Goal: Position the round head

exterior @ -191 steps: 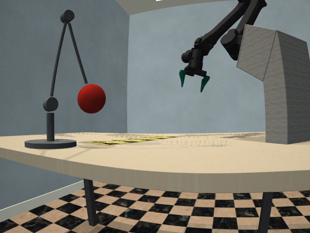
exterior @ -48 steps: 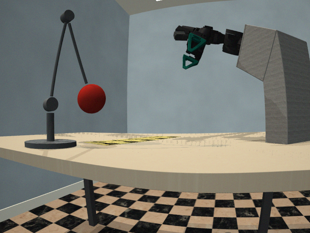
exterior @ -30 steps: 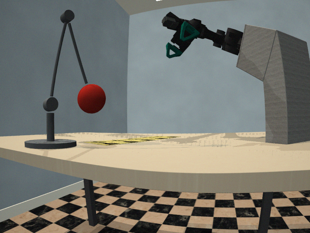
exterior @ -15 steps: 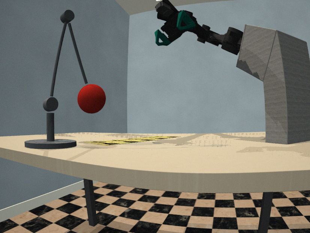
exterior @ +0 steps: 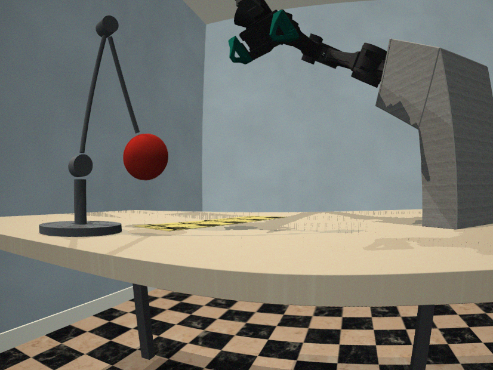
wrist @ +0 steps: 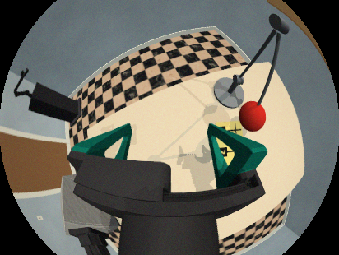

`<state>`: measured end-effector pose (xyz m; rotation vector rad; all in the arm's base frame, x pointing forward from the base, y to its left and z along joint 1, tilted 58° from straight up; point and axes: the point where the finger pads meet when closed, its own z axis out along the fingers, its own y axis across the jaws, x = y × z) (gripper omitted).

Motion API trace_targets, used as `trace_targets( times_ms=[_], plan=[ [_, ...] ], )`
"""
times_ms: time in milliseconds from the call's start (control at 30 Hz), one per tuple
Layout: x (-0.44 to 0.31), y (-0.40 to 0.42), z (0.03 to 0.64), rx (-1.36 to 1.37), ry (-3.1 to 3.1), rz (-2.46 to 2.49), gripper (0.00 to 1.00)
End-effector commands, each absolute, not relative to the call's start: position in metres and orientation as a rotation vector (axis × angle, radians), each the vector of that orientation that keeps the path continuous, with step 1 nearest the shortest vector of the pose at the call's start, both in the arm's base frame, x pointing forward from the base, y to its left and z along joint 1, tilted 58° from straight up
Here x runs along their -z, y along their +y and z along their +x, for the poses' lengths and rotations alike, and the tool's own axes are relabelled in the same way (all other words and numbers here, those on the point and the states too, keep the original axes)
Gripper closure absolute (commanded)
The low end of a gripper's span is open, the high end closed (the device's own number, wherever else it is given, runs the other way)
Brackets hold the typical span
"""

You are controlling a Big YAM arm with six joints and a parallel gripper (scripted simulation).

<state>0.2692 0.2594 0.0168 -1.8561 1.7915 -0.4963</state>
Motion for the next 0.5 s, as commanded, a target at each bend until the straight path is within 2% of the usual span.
trace_targets(
  times_ms=[0,467],
  plan=[
    [-0.046,0.274,0.298,0.499,1.745,-1.845,0.0],
    [-0.076,0.272,0.344,0.515,1.721,-1.876,0.0]
  ],
)
